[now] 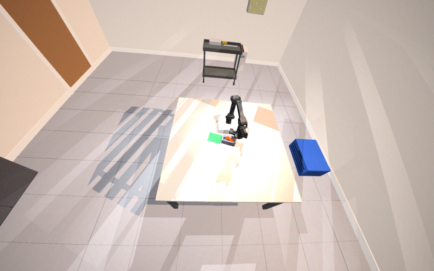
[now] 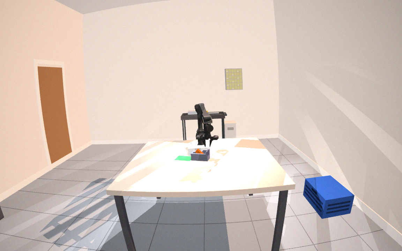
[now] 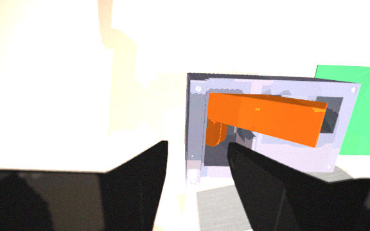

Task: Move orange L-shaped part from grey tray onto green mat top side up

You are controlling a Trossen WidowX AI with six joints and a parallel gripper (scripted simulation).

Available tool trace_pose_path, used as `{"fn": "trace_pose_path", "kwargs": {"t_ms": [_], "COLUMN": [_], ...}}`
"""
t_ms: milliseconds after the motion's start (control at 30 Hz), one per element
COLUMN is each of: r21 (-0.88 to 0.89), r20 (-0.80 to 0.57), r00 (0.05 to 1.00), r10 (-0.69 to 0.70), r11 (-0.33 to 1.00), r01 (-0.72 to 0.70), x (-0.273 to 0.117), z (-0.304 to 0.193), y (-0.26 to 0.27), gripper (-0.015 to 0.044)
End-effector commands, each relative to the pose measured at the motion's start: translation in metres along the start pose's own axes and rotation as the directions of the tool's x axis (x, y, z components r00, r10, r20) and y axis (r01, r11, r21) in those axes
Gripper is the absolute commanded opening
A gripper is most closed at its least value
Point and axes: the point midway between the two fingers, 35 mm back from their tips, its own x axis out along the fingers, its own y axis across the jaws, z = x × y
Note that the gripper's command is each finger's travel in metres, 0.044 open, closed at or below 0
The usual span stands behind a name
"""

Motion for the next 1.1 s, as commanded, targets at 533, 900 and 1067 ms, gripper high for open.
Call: {"fn": "trace_pose_path", "kwargs": {"t_ms": [533, 900, 1067], "r21": [0.001, 0.001, 0.001], "r20": [0.002, 0.002, 0.002], "r00": [1.000, 1.000, 1.000], "r10": [0.002, 0.002, 0.002], "r11": [1.000, 1.000, 1.000], "r01": [-0.002, -0.002, -0.002], "x": [-0.0239, -0.0239, -0.0239], "z": [-0.0031, -0.0031, -0.0031], "y": [-0.0045, -0.0045, -0.0045], "gripper": [0.0180, 0.0180, 0.0180]}}
